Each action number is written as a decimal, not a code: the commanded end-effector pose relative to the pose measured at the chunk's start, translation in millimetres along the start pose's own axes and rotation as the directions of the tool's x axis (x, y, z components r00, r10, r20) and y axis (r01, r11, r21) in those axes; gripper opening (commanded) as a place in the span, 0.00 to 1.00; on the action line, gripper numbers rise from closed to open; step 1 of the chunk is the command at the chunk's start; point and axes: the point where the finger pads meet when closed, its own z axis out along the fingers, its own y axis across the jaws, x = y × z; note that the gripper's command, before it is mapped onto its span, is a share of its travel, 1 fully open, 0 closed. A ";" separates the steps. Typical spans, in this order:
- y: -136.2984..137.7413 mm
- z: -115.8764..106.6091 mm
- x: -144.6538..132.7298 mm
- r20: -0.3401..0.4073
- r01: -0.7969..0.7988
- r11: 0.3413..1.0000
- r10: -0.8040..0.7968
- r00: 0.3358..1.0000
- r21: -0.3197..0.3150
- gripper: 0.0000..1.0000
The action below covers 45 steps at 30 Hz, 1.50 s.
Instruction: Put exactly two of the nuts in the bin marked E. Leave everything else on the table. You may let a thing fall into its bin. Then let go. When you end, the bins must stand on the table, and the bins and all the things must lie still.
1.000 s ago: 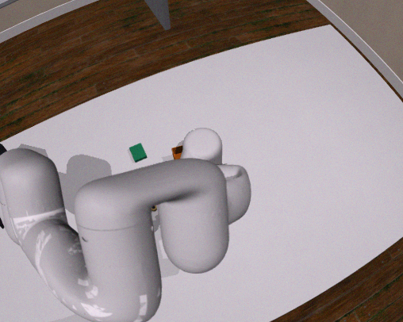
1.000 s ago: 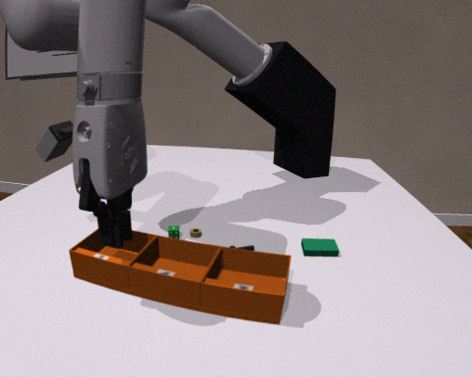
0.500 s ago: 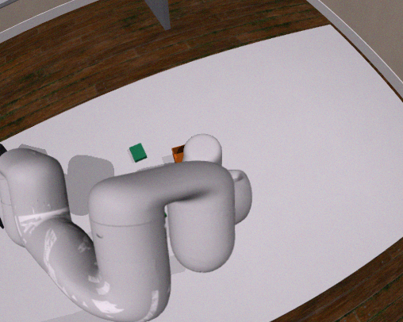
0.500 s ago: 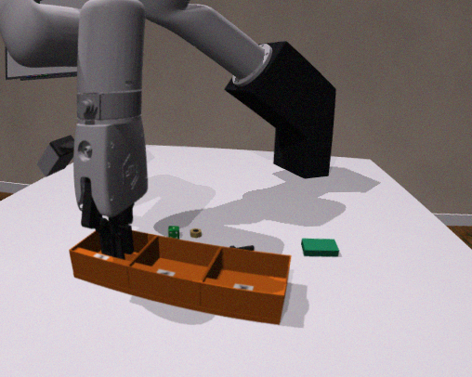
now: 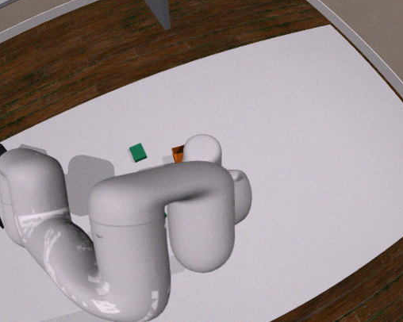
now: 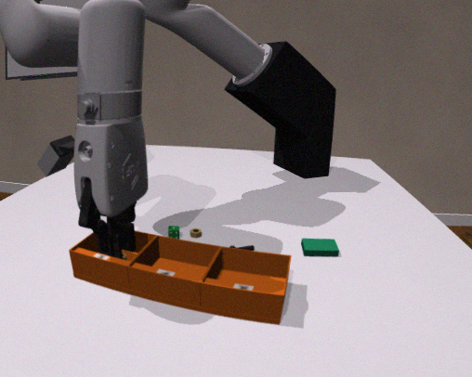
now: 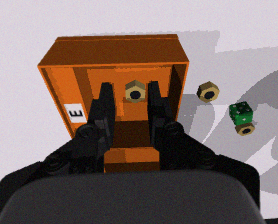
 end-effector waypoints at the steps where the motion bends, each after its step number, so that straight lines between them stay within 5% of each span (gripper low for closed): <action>1: -0.9 -0.7 -0.1 0.001 -0.001 1.000 0.001 1.000 0.002 0.30; 42: -0.5 -45.0 0.0 0.001 -0.001 1.000 0.001 1.000 0.002 0.30; 45: 24.2 -48.1 -3.1 0.000 0.149 0.989 -0.149 0.989 0.002 0.30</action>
